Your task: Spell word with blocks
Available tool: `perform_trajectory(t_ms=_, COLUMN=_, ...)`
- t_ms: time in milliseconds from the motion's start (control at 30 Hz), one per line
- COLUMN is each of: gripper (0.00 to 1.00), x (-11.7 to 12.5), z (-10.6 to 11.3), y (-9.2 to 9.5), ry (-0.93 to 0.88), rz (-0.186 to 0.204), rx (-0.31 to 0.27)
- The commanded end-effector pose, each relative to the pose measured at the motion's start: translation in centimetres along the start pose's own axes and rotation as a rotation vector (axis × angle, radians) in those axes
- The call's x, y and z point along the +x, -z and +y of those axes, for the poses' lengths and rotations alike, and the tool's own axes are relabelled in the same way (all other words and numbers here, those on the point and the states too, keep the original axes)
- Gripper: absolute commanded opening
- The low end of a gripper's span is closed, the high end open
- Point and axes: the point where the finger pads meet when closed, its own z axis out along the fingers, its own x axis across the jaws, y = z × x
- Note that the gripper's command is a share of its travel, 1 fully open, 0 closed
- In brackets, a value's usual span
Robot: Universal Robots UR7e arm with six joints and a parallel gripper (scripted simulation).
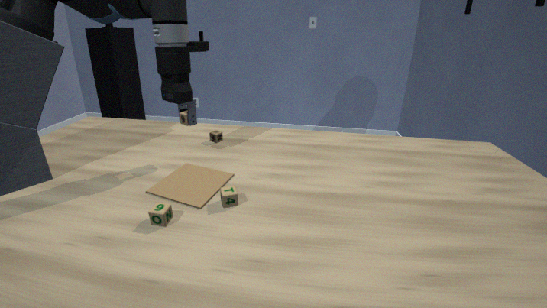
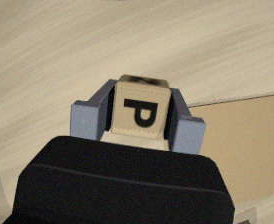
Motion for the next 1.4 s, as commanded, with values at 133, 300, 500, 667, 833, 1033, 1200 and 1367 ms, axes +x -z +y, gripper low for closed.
perform_trajectory(t_ms=133, gripper=0.57, x=3.2, z=1.2, y=0.0, ry=0.177, rz=-0.001, rx=0.0)
perform_trajectory(t_ms=300, gripper=0.57, x=5.4, z=2.1, y=0.2, ry=0.299, rz=0.0, rx=0.0)
perform_trajectory(t_ms=500, gripper=0.57, x=7.4, z=3.1, y=0.4, ry=0.413, rz=0.0, rx=0.001)
perform_trajectory(t_ms=667, gripper=0.57, x=8.4, z=3.6, y=0.6, ry=0.468, rz=0.0, rx=0.002)
perform_trajectory(t_ms=833, gripper=0.57, x=8.8, z=3.9, y=0.7, ry=0.491, rz=0.001, rx=0.002)
perform_trajectory(t_ms=1033, gripper=0.57, x=8.8, z=3.9, y=0.7, ry=0.492, rz=0.002, rx=0.001)
perform_trajectory(t_ms=1200, gripper=0.57, x=8.6, z=3.8, y=0.7, ry=0.492, rz=-0.001, rx=0.002)
perform_trajectory(t_ms=1367, gripper=0.57, x=8.6, z=3.8, y=0.6, ry=0.492, rz=-0.001, rx=0.002)
